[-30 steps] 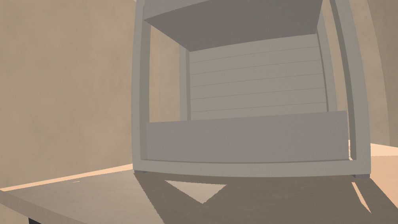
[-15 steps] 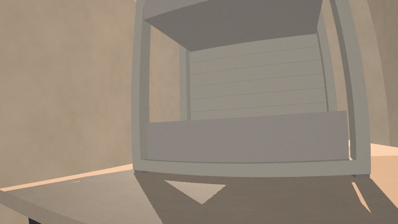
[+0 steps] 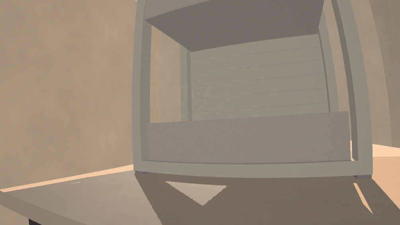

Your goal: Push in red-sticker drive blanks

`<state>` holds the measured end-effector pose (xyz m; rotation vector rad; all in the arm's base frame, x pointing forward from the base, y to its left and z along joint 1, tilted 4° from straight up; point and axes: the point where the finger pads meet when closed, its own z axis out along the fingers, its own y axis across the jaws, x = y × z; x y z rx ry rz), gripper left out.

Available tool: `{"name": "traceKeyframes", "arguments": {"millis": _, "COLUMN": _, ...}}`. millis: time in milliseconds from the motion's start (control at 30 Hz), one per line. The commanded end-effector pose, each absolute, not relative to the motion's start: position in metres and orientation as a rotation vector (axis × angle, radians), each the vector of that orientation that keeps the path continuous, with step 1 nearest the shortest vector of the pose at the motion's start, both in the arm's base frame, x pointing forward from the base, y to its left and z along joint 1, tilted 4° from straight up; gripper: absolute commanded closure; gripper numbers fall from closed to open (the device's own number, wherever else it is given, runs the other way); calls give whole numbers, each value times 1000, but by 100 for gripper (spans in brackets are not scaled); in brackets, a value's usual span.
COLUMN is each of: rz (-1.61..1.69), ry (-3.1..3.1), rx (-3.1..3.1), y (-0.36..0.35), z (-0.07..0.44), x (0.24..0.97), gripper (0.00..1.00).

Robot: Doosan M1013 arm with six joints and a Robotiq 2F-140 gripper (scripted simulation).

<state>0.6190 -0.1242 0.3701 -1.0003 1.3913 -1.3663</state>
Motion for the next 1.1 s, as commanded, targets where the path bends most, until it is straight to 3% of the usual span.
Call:
{"name": "traceKeyframes", "arguments": {"millis": 0, "rz": -1366, "ry": 1391, "rx": -1000, "y": -124, "z": 370, "x": 619, "gripper": 100}}
{"name": "traceKeyframes", "arguments": {"millis": 1067, "rz": -1366, "ry": 1391, "rx": -1000, "y": -160, "z": 371, "x": 624, "gripper": 100}}
